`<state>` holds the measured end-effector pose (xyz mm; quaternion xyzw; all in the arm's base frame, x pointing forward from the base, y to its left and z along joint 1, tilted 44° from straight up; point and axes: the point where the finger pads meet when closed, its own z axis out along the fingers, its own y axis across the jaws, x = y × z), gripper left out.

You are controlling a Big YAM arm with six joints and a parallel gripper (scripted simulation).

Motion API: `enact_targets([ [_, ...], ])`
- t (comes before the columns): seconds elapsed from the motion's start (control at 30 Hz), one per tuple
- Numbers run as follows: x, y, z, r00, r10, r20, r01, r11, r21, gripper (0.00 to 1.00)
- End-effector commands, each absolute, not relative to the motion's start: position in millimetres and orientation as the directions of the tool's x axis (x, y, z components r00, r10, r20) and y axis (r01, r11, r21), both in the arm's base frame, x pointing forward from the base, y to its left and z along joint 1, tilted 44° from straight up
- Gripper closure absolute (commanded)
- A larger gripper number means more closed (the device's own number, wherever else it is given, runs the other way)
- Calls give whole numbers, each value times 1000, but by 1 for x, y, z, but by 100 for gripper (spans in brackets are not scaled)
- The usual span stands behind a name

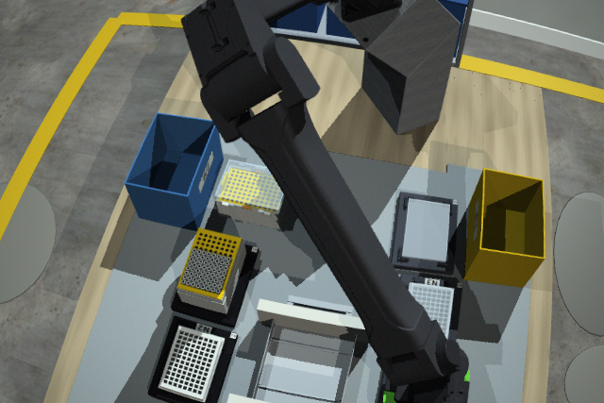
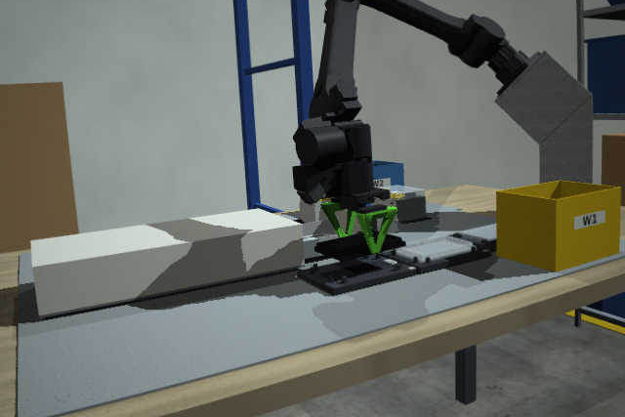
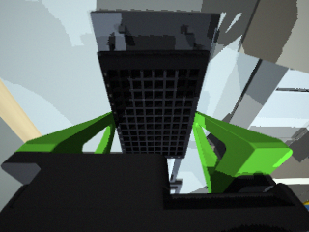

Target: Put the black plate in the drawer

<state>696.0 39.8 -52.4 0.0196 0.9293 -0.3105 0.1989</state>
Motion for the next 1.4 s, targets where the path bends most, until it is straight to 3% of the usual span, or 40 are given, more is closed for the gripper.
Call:
enact_targets([
  [0.0,706,75,-7,-887,-105,-449,177,822,-542,100],
  [1.37,686,101,25,-888,-104,-448,176,822,-541,100],
])
